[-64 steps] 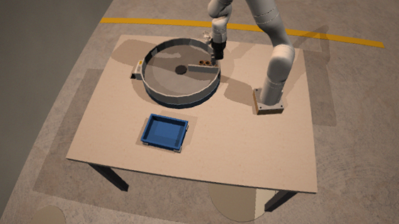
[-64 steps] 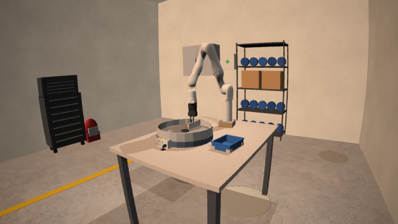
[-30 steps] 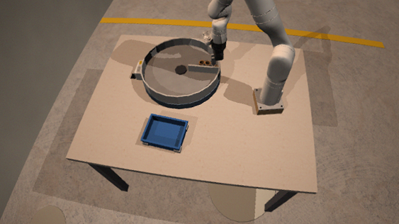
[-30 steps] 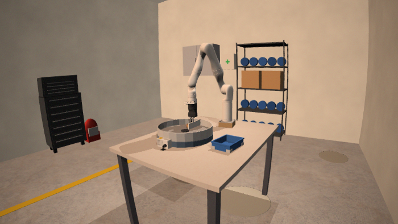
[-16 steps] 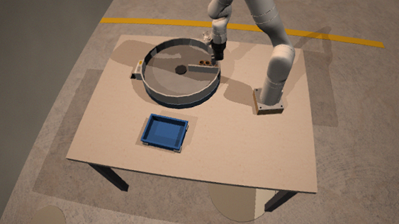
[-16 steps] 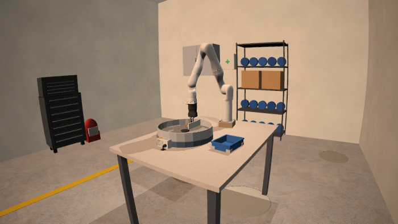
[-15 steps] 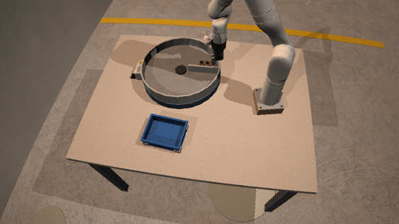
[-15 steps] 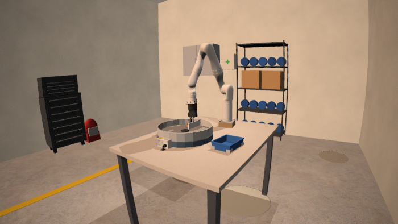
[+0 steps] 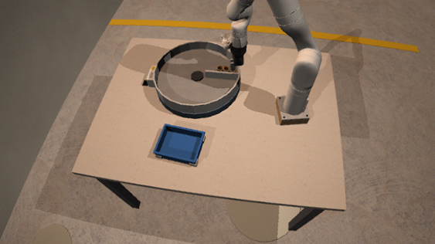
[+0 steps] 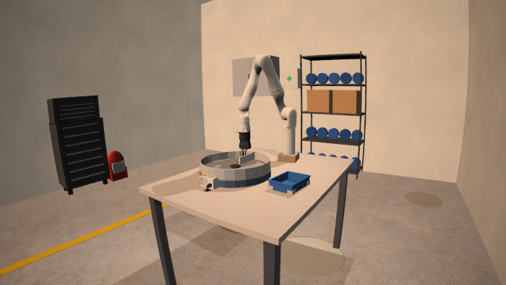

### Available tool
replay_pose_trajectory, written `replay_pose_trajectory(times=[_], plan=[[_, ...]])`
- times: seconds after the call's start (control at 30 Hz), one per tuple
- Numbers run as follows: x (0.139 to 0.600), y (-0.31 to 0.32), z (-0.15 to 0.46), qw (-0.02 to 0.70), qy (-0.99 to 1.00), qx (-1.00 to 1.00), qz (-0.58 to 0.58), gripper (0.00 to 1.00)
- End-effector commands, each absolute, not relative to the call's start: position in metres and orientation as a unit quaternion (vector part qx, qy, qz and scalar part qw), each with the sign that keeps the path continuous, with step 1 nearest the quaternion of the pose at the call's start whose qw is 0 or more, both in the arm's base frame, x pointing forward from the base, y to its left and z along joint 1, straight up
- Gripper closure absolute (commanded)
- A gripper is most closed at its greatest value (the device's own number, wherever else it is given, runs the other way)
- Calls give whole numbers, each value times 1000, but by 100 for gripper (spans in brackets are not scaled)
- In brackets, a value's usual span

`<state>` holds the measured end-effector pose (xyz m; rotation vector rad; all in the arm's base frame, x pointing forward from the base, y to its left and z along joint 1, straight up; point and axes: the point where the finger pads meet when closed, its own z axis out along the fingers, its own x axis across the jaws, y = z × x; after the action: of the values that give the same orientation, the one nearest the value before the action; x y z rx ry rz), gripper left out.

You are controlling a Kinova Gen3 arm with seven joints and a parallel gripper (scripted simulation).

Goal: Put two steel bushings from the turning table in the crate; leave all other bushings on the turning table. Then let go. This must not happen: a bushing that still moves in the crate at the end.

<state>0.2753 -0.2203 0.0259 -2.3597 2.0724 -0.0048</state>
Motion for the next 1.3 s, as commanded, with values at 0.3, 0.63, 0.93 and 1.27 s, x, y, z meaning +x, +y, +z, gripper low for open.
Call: replay_pose_trajectory(times=[0.3,0.63,0.93,1.27], plan=[[276,-221,26,1,660,-751,-2,100],[276,-221,26,1,660,-751,-2,100],[276,-224,26,1,660,-751,-1,100],[276,-224,31,1,660,-751,-1,100]])
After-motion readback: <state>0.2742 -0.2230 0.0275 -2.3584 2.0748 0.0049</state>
